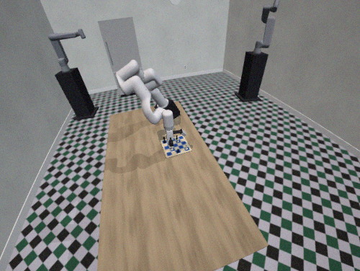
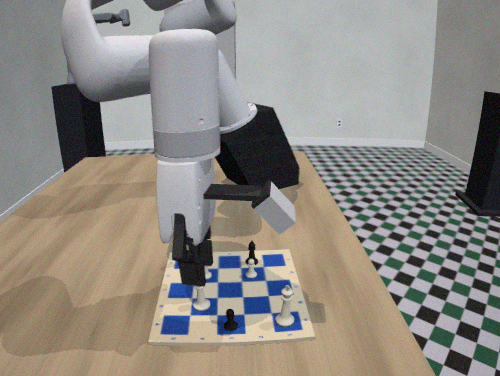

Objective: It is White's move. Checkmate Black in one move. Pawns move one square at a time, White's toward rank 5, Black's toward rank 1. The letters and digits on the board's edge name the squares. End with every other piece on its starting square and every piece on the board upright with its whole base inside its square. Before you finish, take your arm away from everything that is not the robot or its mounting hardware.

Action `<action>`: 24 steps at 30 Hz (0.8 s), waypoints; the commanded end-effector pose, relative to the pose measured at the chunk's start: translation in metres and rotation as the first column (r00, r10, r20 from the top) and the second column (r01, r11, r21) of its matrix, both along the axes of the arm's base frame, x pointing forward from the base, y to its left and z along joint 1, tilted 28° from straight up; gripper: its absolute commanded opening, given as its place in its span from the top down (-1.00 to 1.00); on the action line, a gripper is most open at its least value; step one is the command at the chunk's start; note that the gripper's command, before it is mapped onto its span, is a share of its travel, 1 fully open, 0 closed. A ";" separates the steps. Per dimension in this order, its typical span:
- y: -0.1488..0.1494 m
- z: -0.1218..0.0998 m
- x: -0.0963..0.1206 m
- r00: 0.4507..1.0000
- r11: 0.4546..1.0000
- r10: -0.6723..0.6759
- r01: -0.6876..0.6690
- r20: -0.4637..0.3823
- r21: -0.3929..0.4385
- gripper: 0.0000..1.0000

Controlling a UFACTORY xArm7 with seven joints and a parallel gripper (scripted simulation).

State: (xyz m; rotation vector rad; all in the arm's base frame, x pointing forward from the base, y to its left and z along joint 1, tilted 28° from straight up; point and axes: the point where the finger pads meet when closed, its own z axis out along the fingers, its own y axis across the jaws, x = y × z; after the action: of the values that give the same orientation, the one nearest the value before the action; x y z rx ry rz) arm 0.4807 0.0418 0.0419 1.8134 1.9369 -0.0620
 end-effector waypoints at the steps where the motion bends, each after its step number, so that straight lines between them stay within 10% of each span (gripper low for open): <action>1: 0.001 0.001 0.001 1.000 1.000 0.002 -0.002 0.003 0.001 0.16; 24: -0.010 -0.027 0.011 1.000 1.000 0.002 -0.002 0.003 0.001 0.16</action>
State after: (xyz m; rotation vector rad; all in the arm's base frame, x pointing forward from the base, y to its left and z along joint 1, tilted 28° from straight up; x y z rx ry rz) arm 0.4879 0.0328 0.0200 1.8141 1.9377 -0.0633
